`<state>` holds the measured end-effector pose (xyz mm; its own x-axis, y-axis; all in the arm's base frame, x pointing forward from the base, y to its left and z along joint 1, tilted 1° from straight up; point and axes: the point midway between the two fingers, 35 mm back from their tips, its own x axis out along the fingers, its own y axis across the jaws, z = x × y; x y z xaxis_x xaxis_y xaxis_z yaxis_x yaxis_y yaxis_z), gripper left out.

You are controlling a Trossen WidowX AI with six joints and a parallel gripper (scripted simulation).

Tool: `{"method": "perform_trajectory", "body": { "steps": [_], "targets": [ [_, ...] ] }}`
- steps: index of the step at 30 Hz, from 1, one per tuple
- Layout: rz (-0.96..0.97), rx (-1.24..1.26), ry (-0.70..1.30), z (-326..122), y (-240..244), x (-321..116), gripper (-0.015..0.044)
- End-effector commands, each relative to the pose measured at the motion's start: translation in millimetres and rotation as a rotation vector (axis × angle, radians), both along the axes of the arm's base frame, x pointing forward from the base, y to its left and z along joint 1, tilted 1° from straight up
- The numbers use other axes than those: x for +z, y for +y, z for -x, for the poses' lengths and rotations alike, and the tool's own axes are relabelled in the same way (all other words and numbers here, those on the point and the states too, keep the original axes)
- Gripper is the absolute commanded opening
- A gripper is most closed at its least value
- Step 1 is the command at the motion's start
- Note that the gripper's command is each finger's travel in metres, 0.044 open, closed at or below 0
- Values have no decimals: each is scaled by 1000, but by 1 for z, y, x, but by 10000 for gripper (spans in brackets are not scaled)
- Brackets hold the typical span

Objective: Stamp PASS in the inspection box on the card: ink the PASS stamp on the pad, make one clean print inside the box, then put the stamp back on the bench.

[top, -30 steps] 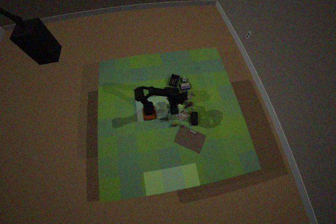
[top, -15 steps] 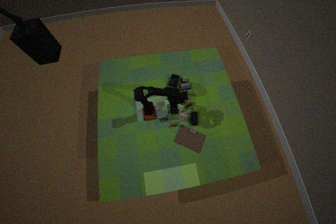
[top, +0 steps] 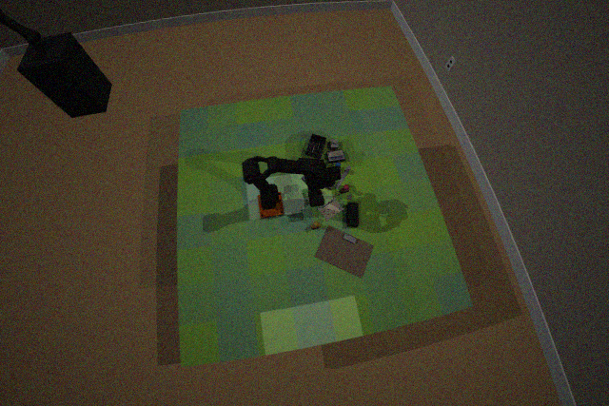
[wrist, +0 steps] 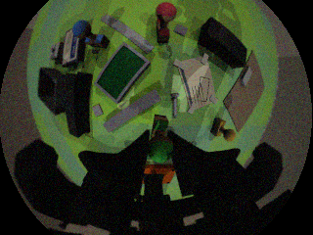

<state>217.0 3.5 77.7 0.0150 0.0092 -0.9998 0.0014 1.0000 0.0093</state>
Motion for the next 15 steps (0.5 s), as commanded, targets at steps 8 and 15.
{"method": "perform_trajectory", "body": {
  "steps": [8, 15],
  "targets": [
    [-8, 4, -1, 0, 1, 6, 0],
    [-9, 4, -1, 0, 1, 10, 0]
  ]
}}
